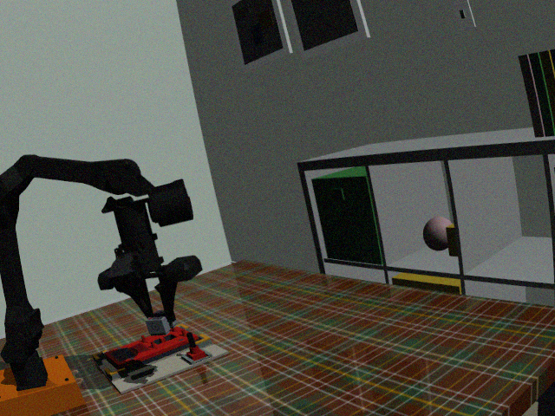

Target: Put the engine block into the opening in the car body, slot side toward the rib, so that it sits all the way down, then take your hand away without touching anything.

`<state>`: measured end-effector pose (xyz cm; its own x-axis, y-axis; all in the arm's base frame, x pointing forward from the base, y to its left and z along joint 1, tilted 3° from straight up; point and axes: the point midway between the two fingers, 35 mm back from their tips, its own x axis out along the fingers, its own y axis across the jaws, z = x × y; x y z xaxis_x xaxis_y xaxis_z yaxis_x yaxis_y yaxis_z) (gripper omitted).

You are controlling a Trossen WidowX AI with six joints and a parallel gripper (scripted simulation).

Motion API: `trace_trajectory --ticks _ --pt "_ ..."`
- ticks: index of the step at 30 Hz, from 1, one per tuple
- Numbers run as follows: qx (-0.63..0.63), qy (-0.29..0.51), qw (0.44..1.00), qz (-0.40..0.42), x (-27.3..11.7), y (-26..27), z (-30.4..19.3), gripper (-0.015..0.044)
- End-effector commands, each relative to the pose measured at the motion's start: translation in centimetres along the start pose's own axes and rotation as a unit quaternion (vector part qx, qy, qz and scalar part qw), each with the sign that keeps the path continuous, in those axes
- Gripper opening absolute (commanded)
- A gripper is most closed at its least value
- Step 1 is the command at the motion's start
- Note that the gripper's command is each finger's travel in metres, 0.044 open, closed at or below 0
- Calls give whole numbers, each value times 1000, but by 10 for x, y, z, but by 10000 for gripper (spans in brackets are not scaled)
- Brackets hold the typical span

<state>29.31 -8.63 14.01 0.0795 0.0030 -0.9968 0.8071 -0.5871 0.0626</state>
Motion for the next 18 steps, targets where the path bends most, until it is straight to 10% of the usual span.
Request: trace_trajectory --ticks 1,18 --pt "-43 -2 999 -1 3 -1 -8 0" --pt "-292 0 956 2 18 -12 -55 0"
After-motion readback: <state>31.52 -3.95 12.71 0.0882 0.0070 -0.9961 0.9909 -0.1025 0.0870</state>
